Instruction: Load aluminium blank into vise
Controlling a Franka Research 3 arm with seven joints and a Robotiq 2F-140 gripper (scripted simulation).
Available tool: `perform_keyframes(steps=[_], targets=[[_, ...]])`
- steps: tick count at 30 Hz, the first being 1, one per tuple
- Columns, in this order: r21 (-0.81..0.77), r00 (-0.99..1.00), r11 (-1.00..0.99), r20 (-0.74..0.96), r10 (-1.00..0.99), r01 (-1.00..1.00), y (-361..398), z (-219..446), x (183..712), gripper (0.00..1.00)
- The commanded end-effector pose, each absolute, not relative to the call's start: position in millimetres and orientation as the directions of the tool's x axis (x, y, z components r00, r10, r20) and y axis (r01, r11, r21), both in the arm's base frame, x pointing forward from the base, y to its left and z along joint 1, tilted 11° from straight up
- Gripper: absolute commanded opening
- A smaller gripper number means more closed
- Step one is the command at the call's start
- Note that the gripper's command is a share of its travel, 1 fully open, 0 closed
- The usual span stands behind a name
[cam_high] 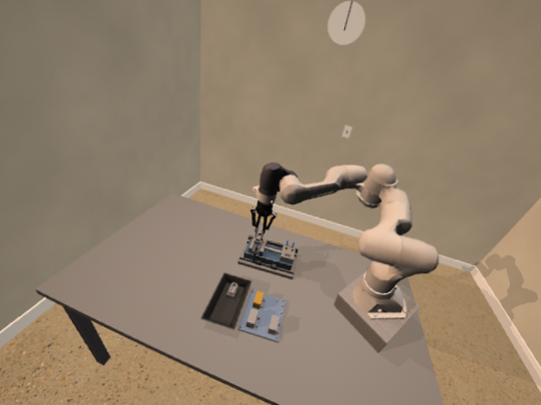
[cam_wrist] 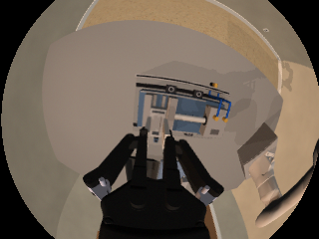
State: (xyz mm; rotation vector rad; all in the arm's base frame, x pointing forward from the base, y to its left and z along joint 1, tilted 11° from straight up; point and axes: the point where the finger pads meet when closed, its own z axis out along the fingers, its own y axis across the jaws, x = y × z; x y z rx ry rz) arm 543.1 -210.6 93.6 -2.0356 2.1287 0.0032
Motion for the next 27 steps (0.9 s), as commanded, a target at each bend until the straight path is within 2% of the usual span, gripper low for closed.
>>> perform_keyframes(steps=[1, 19, 27], targets=[[-0.128, -0.032, 0.05, -0.142, -0.989, -0.99, -211.8, 97.7, 540.5, 0.0], [-0.128, -0.032, 0.05, -0.142, -0.989, -0.99, -208.7, 102.8, 541.7, 0.0], [-0.123, -0.034, 0.051, -0.138, -0.99, -0.991, -144.8, 113.3, 568.4, 0.0]])
